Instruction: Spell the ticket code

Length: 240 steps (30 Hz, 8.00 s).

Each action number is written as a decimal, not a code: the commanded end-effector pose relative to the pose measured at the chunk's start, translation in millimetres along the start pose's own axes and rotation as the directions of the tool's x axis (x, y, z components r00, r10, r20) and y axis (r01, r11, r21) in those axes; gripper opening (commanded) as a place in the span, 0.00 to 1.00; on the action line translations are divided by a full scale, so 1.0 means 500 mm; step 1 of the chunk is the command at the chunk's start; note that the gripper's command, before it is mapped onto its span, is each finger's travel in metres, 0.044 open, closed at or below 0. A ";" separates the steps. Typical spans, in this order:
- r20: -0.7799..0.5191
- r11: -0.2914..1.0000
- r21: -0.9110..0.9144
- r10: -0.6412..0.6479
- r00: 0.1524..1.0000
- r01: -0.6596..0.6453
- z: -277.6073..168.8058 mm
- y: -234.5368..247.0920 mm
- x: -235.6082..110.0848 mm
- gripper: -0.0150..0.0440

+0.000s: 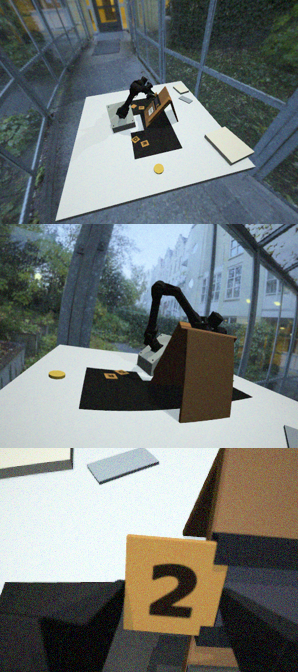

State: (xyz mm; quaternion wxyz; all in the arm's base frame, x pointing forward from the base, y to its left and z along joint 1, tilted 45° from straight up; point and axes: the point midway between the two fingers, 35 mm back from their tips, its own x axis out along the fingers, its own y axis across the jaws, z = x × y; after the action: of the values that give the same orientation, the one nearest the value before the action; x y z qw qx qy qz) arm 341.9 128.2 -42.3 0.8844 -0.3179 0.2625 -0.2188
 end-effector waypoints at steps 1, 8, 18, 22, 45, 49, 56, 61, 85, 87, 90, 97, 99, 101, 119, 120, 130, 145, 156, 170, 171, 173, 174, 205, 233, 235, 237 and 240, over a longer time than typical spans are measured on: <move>-0.004 1.000 -0.009 0.003 1.000 -0.003 -0.006 -0.005 0.000 0.25; -0.004 1.000 -0.009 0.003 1.000 -0.003 -0.006 -0.012 0.000 0.25; -0.004 1.000 -0.010 0.002 1.000 -0.002 -0.006 -0.022 0.000 0.25; -0.004 1.000 -0.010 0.002 1.000 -0.002 -0.006 -0.026 0.000 0.25; -0.004 1.000 -0.011 0.002 1.000 -0.002 -0.006 -0.049 0.001 0.25; -0.004 1.000 -0.011 0.002 1.000 -0.002 -0.006 -0.053 0.001 0.25; -0.004 1.000 -0.011 0.002 1.000 -0.002 -0.007 -0.060 0.001 0.25; -0.004 1.000 -0.011 0.002 1.000 -0.002 -0.007 -0.065 0.001 0.25; -0.004 1.000 -0.012 0.001 1.000 -0.001 -0.002 -0.085 0.001 0.25; -0.004 1.000 -0.012 0.001 1.000 -0.001 -0.002 -0.087 0.001 0.25; -0.004 1.000 -0.012 0.001 1.000 -0.001 -0.002 -0.091 0.001 0.25; -0.004 1.000 -0.012 0.001 1.000 -0.001 -0.004 -0.099 0.001 0.25; -0.004 1.000 -0.013 0.001 1.000 -0.001 -0.004 -0.102 0.001 0.25; -0.004 1.000 -0.013 0.001 1.000 -0.001 -0.004 -0.104 0.001 0.25; -0.004 1.000 -0.014 0.001 1.000 -0.001 -0.007 -0.126 0.001 0.25; -0.004 1.000 -0.014 0.001 1.000 -0.001 -0.007 -0.127 0.001 0.25; -0.004 1.000 -0.014 0.001 1.000 -0.001 -0.007 -0.139 0.001 0.25; -0.004 1.000 -0.015 0.000 1.000 -0.001 -0.007 -0.155 0.002 0.25; -0.004 1.000 -0.015 0.000 1.000 0.000 -0.006 -0.167 0.002 0.25; -0.005 1.000 -0.016 0.000 1.000 0.000 -0.006 -0.182 0.002 0.25; -0.005 1.000 -0.016 0.000 1.000 0.000 -0.006 -0.183 0.002 0.25; -0.005 1.000 -0.016 0.000 1.000 0.000 -0.006 -0.185 0.002 0.25; -0.005 1.000 -0.016 0.000 1.000 0.000 -0.006 -0.186 0.002 0.25; -0.005 1.000 -0.017 0.000 1.000 0.000 -0.005 -0.218 0.002 0.25; -0.005 1.000 -0.017 0.000 1.000 -0.001 0.000 -0.220 -0.032 0.75; -0.005 1.000 -0.017 0.001 1.000 -0.001 -0.001 -0.219 -0.036 0.75; -0.006 1.000 -0.017 0.001 1.000 -0.001 -0.002 -0.219 -0.039 0.75; -0.006 1.000 -0.017 0.001 1.000 -0.001 -0.003 -0.218 -0.045 0.75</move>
State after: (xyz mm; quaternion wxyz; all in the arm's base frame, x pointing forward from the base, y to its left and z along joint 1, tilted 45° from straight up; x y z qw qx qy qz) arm 301.3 62.1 36.3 0.8806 -0.3259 0.2685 -0.2151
